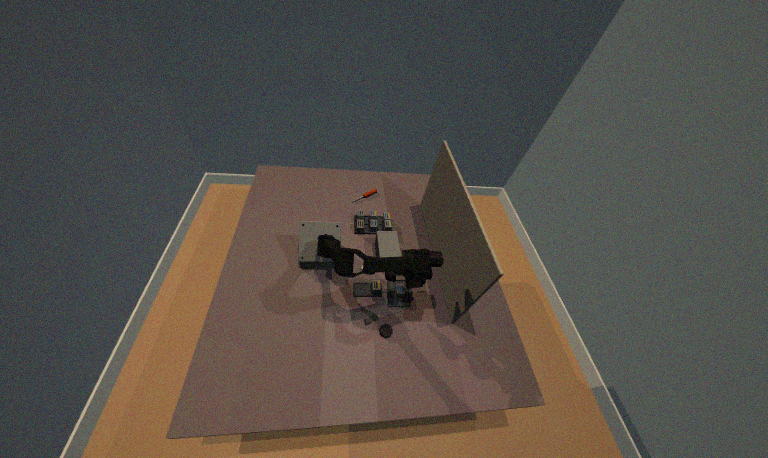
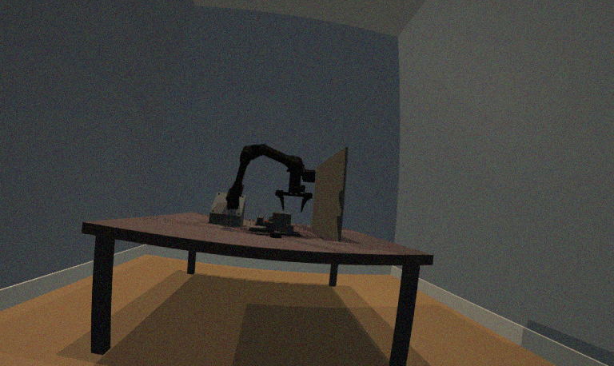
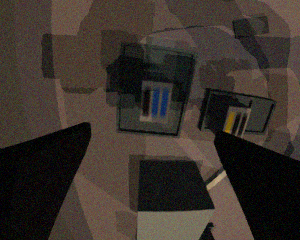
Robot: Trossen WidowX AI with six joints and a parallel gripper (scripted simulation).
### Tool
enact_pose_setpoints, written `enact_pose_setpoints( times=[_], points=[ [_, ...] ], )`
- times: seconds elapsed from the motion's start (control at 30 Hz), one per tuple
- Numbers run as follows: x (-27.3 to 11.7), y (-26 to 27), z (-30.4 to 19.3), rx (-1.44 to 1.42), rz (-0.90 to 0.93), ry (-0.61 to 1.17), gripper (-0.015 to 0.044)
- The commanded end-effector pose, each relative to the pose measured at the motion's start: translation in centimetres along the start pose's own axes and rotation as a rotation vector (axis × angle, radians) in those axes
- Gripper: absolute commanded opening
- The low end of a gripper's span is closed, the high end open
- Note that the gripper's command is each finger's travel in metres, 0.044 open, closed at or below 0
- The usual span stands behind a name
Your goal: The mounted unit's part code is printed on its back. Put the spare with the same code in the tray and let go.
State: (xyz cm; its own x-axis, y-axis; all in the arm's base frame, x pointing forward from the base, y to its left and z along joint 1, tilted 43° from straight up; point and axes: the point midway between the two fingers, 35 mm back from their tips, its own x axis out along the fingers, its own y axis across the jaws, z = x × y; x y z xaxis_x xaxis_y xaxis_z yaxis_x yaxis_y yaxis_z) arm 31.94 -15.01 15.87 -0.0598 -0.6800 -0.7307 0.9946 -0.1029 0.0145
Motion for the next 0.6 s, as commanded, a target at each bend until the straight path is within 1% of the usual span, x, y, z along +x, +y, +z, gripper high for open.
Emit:
enact_pose_setpoints(
  times=[0.0, 0.1, 0.57],
  points=[
    [-1.31, -0.34, 0.23, 0.005, -0.008, -0.005, 0.0440],
    [-0.83, -0.15, 0.09, 0.001, 0.000, -0.001, 0.0440],
    [-0.83, -0.15, 0.09, 0.001, 0.000, -0.001, 0.0440]
  ],
)
